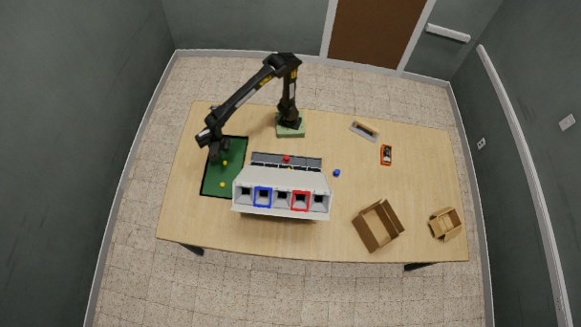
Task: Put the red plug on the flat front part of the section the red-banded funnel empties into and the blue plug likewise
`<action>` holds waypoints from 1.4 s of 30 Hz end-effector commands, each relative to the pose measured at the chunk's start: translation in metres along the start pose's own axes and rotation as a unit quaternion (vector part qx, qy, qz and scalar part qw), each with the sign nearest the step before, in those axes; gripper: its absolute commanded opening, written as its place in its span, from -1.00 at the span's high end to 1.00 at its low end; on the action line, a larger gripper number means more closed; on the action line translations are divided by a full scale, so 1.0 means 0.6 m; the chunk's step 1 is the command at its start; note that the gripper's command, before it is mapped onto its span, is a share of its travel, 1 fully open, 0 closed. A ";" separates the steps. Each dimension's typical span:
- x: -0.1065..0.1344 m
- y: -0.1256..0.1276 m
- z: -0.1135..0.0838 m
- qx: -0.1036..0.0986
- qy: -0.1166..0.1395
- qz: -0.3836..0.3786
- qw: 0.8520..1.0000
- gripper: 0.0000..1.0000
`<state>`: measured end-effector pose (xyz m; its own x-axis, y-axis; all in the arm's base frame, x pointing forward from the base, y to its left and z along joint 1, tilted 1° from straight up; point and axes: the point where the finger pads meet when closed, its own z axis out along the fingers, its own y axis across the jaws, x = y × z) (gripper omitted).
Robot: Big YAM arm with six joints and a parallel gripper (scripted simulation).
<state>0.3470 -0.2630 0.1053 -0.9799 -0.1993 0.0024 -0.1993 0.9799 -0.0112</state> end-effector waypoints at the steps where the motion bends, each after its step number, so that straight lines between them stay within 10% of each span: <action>1: -0.014 -0.031 -0.026 0.009 -0.010 0.003 1.000 -0.13; 21: -0.013 -0.030 -0.020 0.008 -0.009 0.002 1.000 -0.13; 42: 0.004 -0.012 0.154 -0.004 0.001 0.002 1.000 -0.13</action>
<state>0.3460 -0.2635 0.0221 -0.9795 -0.2008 0.0159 -0.2007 0.9796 0.0044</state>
